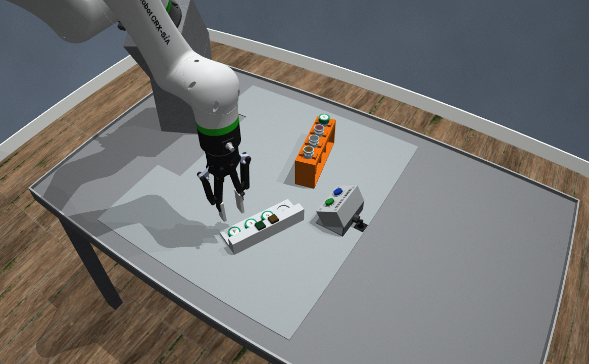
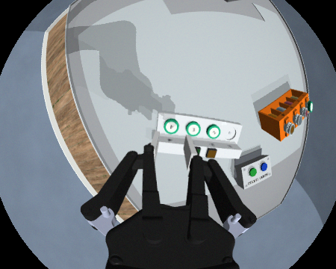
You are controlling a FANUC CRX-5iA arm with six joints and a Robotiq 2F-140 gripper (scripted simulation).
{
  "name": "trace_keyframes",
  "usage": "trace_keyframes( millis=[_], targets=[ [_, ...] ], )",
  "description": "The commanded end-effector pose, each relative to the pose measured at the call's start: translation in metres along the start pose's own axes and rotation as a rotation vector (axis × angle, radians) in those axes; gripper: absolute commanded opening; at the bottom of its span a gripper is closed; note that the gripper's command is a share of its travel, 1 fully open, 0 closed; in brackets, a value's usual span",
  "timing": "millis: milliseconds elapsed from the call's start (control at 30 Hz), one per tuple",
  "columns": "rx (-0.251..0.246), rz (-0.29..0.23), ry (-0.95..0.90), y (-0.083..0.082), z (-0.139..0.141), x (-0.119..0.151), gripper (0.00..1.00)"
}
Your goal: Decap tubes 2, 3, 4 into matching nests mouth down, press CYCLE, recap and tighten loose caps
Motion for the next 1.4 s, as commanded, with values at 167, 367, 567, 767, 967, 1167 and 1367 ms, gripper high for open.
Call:
trace_keyframes(
  millis=[167, 367, 567, 767, 967, 1167, 1367],
  targets=[
    [-0.008, 0.013, -0.001, -0.050, 0.001, 0.002, 0.29],
    [-0.008, 0.013, -0.001, -0.063, 0.001, 0.002, 0.29],
    [-0.008, 0.013, 0.082, -0.061, 0.009, 0.002, 0.00],
    [-0.010, 0.012, 0.332, -0.057, 0.033, 0.003, 0.00],
    [-0.011, 0.011, 0.499, -0.053, 0.050, 0.004, 0.00],
    [-0.012, 0.010, 0.749, -0.049, 0.074, 0.004, 0.00],
    [-0.014, 0.008, 0.999, -0.044, 0.099, 0.005, 0.00]
  ],
)
Point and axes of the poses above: the point where the finger pads meet when closed, its own y axis out along the fingers, its own z axis across the jaws, x = y × z, the point moved 4 cm from there along -y, back along the fingers, and after that the axes turned 11 degrees about y, right-handed, at the moved point
